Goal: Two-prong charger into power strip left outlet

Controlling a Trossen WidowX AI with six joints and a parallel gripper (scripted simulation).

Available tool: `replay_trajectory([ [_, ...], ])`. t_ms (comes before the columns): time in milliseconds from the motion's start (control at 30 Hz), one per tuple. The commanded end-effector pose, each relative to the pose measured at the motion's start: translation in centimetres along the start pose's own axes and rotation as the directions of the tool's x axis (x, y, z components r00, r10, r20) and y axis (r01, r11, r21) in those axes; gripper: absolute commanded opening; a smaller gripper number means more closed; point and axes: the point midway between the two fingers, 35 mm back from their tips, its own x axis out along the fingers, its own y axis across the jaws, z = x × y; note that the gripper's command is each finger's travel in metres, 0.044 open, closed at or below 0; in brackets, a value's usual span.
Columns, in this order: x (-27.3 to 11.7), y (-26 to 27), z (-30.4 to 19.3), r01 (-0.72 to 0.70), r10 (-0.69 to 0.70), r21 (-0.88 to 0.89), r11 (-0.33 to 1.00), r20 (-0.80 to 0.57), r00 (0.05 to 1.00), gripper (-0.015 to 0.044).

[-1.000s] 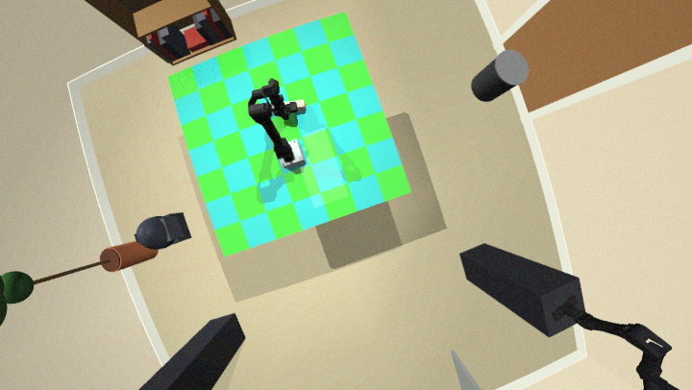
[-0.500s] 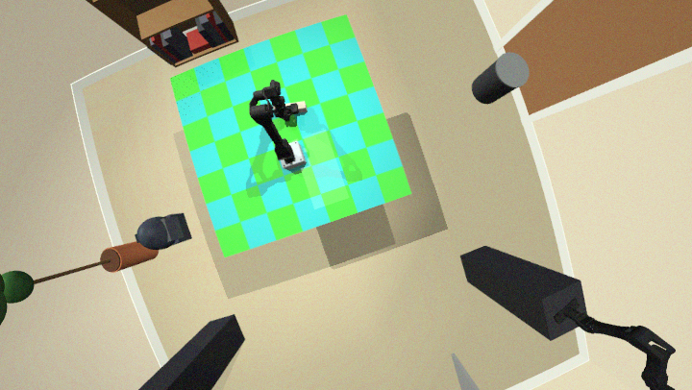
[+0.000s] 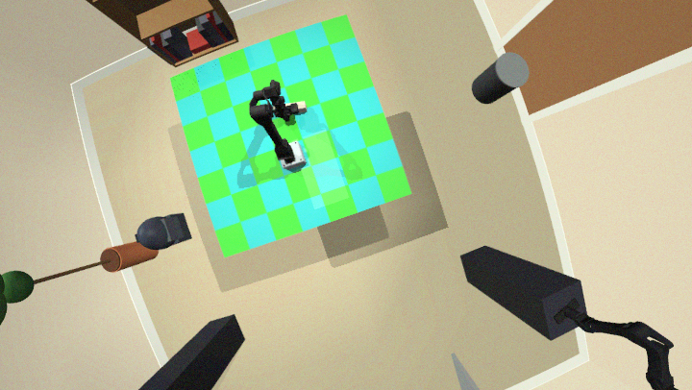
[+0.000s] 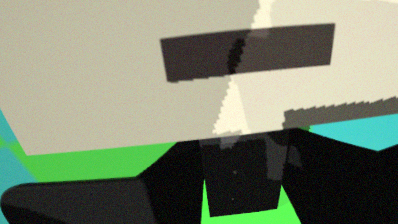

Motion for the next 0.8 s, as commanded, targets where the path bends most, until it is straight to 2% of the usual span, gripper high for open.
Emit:
replay_trajectory([
  [0, -0.36, 0.08, 1.00, -0.004, 0.004, -0.001, 1.000, 0.042, 0.999, 0.0000],
  [767, -0.60, 0.06, 0.84, -0.004, 0.004, -0.001, 1.000, 0.042, 0.999, 0.0000],
])
